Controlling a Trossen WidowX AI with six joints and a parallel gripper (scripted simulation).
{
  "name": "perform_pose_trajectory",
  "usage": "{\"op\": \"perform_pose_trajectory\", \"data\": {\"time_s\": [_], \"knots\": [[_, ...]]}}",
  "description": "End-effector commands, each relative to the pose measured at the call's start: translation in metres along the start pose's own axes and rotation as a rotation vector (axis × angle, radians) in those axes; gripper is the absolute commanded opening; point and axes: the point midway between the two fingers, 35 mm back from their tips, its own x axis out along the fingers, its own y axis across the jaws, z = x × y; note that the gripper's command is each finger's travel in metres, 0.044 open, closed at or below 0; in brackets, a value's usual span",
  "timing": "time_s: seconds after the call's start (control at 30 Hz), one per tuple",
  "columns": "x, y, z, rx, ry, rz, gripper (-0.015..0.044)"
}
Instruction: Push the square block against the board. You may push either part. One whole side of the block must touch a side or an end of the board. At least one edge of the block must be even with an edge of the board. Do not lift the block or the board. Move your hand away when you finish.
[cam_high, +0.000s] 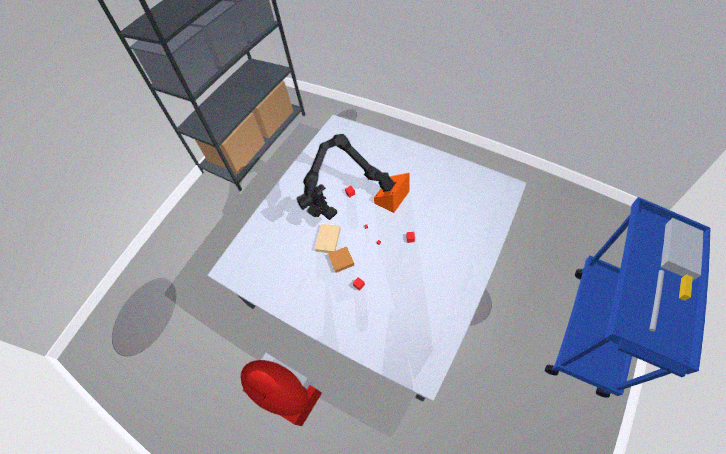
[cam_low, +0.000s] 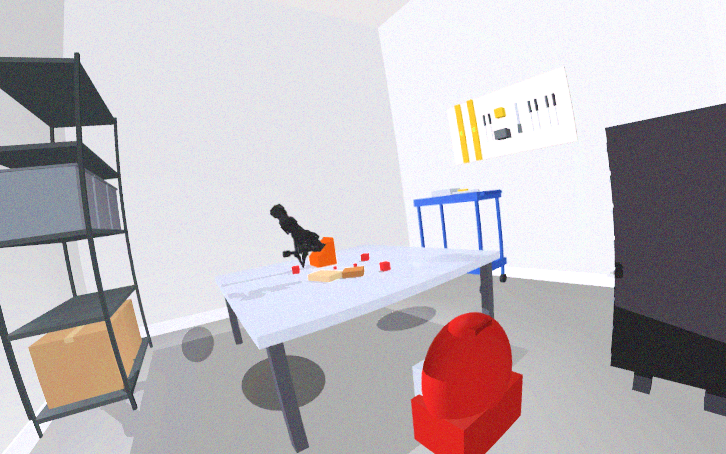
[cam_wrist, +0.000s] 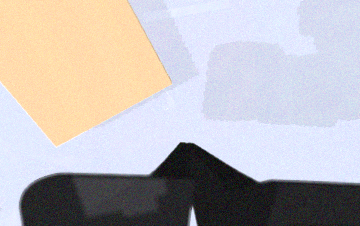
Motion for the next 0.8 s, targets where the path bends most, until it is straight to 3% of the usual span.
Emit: {"op": "perform_pose_trajectory", "data": {"time_s": [0.0, 0.77], "knots": [[0.000, -0.001, 0.010, 0.129, 0.002, -0.003, 0.0000], [0.001, -0.002, 0.063, 0.917, -0.001, -0.003, 0.0000]]}}
